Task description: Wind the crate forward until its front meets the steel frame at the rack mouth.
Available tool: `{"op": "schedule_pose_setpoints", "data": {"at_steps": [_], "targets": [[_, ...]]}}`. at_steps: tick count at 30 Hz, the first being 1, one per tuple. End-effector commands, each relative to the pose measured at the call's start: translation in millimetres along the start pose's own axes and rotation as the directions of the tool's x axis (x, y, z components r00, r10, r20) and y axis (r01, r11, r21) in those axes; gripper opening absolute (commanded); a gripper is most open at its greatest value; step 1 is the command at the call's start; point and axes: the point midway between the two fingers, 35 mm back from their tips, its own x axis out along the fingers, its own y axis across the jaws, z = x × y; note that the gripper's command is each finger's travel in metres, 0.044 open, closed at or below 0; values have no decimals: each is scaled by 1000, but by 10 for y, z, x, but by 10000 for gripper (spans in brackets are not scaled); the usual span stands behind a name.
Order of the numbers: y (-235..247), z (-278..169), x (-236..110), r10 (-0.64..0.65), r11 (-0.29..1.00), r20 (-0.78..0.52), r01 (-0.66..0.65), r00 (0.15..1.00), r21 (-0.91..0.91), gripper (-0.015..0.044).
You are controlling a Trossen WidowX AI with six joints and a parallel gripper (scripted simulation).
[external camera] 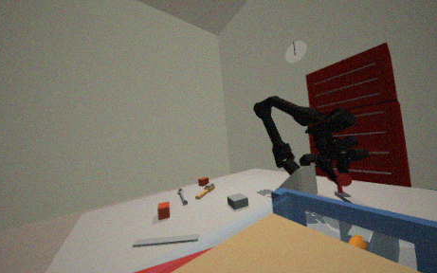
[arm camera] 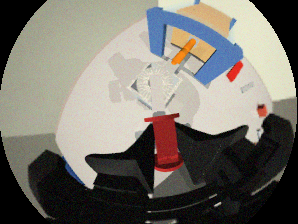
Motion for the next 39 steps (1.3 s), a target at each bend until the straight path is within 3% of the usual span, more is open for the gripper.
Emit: {"op": "schedule_pose_setpoints", "data": {"at_steps": [1, 39], "targets": [[-171, -9, 21, -44, 999, 0, 44, 999, 7, 0], [-639, 163, 84, -48, 999, 0, 48, 999, 7, 0]]}}
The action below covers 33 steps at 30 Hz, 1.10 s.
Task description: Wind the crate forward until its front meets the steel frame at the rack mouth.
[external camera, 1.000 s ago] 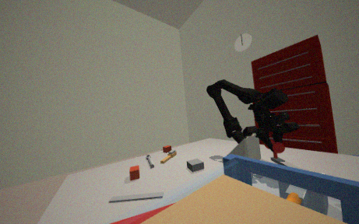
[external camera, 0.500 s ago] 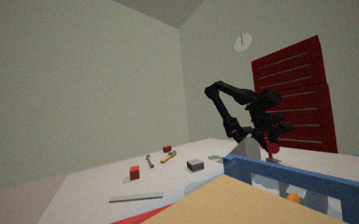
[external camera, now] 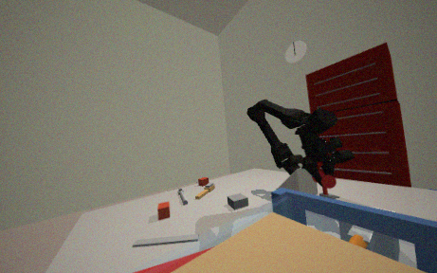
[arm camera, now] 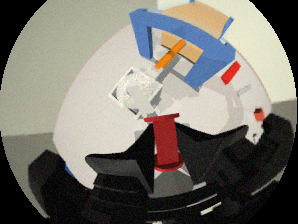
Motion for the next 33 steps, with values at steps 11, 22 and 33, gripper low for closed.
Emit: {"op": "schedule_pose_setpoints", "data": {"at_steps": [11, 22, 33], "targets": [[-258, 148, 77, -42, 999, 11, 42, 999, 21, 0], [-360, 248, 118, -43, 999, 12, 43, 999, 22, 0], [-442, 354, 164, -44, 999, 12, 43, 999, 22, 0]]}}
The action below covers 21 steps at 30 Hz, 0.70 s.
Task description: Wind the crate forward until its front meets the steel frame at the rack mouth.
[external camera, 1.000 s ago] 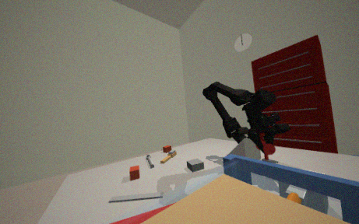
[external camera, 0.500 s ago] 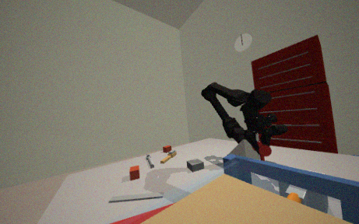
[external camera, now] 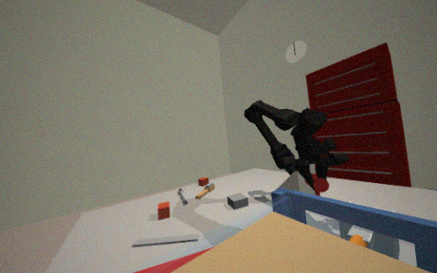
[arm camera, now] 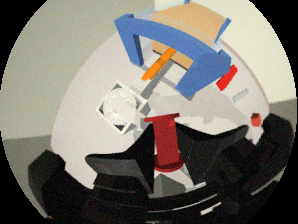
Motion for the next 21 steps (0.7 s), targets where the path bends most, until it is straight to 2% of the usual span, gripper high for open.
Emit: {"op": "schedule_pose_setpoints", "data": {"at_steps": [1, 21], "targets": [[-89, 102, 61, -20, 1000, 8, 19, 1000, 17, 0], [-188, 324, 160, -21, 1000, 9, 21, 1000, 18, 0]]}}
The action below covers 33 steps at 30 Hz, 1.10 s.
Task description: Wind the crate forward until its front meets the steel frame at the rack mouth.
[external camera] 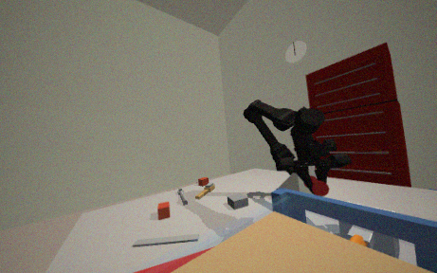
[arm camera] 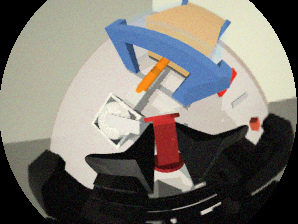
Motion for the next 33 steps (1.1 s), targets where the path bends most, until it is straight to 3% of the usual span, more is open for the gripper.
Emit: {"op": "schedule_pose_setpoints", "data": {"at_steps": [1, 33], "targets": [[-32, 79, 50, -5, 1000, 4, 5, 1000, 7, 0], [-40, 458, 219, -6, 1000, 6, 6, 1000, 8, 0]]}}
